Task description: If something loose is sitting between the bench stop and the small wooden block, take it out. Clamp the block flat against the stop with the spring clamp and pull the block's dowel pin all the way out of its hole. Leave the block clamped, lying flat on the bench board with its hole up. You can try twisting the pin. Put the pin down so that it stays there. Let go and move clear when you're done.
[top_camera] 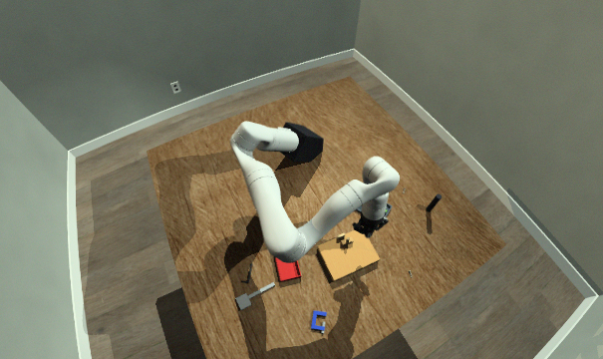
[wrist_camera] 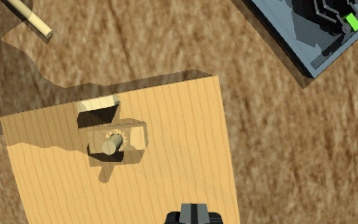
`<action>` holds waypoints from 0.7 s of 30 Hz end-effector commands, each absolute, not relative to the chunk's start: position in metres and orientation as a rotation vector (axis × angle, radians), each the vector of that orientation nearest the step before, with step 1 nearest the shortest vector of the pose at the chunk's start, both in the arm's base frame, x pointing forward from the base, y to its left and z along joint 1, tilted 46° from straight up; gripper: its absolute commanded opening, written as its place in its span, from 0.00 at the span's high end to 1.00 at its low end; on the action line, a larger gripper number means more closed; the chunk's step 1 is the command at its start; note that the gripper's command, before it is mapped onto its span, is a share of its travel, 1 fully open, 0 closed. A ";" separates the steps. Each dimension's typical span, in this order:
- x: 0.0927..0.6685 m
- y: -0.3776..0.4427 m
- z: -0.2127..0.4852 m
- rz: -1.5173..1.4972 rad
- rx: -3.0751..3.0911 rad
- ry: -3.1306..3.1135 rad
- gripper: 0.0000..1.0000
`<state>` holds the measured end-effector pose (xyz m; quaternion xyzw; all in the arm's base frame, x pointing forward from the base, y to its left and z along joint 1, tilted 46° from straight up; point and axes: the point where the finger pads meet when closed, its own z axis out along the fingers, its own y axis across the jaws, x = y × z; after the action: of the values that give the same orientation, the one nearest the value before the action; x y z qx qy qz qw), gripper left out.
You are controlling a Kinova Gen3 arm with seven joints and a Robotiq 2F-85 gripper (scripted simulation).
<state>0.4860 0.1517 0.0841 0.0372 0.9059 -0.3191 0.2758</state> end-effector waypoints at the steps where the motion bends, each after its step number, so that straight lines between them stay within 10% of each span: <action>1: 0.486 0.152 0.085 -0.856 0.098 2.435 0.90; 21: 0.481 0.144 0.088 -0.882 0.075 2.462 0.90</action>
<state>0.4809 0.1434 0.0873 0.0281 0.9087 -0.3261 0.2590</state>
